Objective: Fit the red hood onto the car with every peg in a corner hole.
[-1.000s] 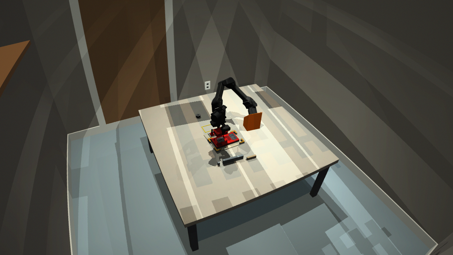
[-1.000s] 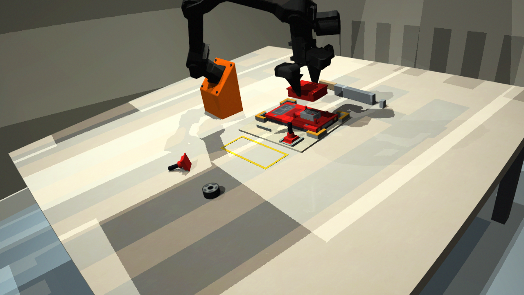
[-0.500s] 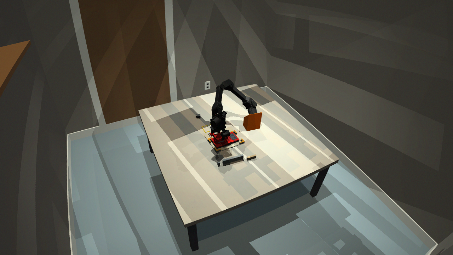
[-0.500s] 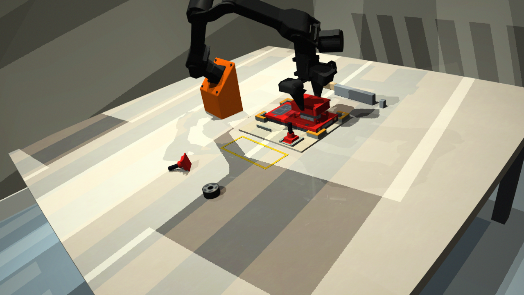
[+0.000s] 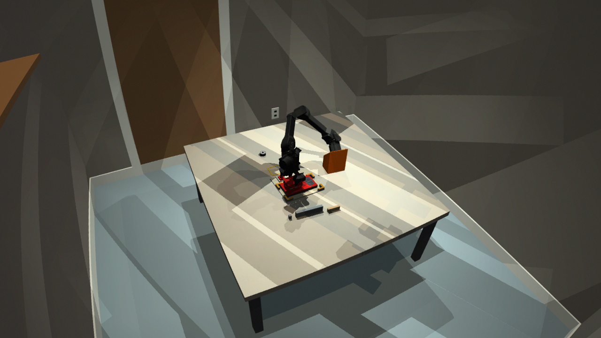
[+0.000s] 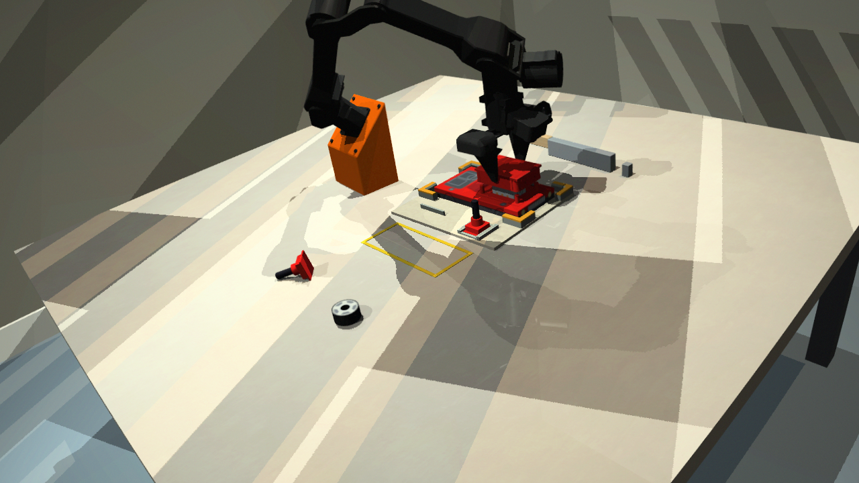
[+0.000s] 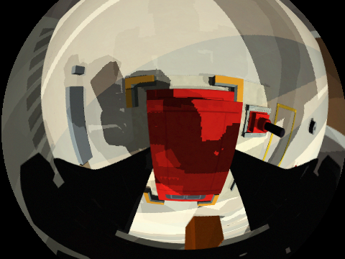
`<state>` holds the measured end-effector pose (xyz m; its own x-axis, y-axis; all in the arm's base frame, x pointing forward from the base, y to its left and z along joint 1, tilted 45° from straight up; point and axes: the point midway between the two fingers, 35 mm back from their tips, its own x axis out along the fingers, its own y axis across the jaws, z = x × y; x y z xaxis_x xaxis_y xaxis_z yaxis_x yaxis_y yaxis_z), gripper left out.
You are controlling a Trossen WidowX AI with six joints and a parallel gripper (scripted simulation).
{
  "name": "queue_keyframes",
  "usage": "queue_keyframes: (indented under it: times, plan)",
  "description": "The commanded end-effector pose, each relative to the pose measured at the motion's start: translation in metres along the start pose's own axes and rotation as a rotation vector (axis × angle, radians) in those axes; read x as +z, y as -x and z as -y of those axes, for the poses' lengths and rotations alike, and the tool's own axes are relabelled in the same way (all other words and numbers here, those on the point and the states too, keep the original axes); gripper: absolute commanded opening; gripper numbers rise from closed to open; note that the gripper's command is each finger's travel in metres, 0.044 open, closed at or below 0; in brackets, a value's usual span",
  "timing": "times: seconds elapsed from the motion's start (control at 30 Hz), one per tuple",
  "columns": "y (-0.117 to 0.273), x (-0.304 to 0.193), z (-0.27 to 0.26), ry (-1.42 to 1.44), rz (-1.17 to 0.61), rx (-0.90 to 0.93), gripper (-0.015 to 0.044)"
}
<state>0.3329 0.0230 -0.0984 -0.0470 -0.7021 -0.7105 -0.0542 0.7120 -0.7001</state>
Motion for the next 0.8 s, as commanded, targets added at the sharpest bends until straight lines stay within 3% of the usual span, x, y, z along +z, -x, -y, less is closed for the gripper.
queue_keyframes:
  times: [0.0, 0.77]
  plan:
    - [-0.0013, -0.0004, 0.0011, 0.003, -0.001, -0.003, 0.0000]
    - [-0.0072, -0.0002, 0.0010, 0.003, -0.001, -0.003, 0.0000]
